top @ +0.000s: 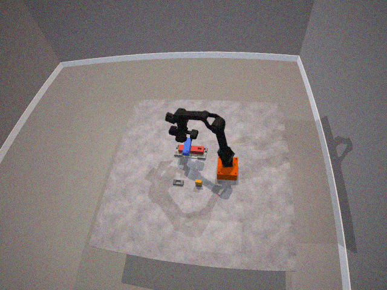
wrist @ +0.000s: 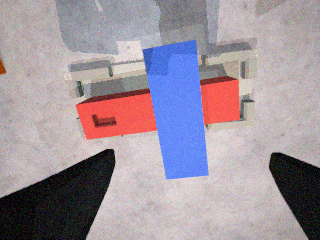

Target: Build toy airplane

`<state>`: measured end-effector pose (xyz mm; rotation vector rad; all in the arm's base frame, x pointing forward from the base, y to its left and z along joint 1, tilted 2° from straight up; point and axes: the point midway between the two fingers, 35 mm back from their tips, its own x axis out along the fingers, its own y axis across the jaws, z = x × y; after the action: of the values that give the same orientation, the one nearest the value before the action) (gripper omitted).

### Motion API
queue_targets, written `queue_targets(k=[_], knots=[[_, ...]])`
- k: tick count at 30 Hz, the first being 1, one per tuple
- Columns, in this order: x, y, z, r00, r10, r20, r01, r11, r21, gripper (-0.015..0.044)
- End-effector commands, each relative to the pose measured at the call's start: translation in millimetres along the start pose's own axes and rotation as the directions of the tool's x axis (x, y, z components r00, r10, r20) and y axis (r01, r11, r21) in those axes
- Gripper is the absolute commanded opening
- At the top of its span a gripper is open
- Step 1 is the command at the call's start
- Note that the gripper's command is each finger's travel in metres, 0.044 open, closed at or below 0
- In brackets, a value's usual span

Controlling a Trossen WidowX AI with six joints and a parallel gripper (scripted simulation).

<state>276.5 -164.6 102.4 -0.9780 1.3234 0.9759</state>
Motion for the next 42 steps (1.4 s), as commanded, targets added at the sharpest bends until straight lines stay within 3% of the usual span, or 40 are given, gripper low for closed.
queue_targets(k=[1, 4, 8, 13, 29, 42], knots=[[-1.6, -0.8, -0.8, 1.000, 0.001, -0.005, 0.001, 0.956, 0.292, 0.0440], [-1.9, -1.2, -0.8, 1.000, 0.001, -0.005, 0.002, 0.828, 0.561, 0.0440], [-2.3, -1.6, -0.8, 1.000, 0.001, -0.005, 0.004, 0.544, 0.839, 0.0440], [-2.8, -2.2, -0.8, 1.000, 0.001, -0.005, 0.005, 0.142, 0.990, 0.0440], [-2.9, -2.0, 1.9, 1.000, 0.000, -0.005, 0.005, 0.126, 0.992, 0.0440], [-4.4, 66.0, 172.3, 1.000, 0.004, 0.012, -0.012, 0.126, 0.992, 0.0440]])
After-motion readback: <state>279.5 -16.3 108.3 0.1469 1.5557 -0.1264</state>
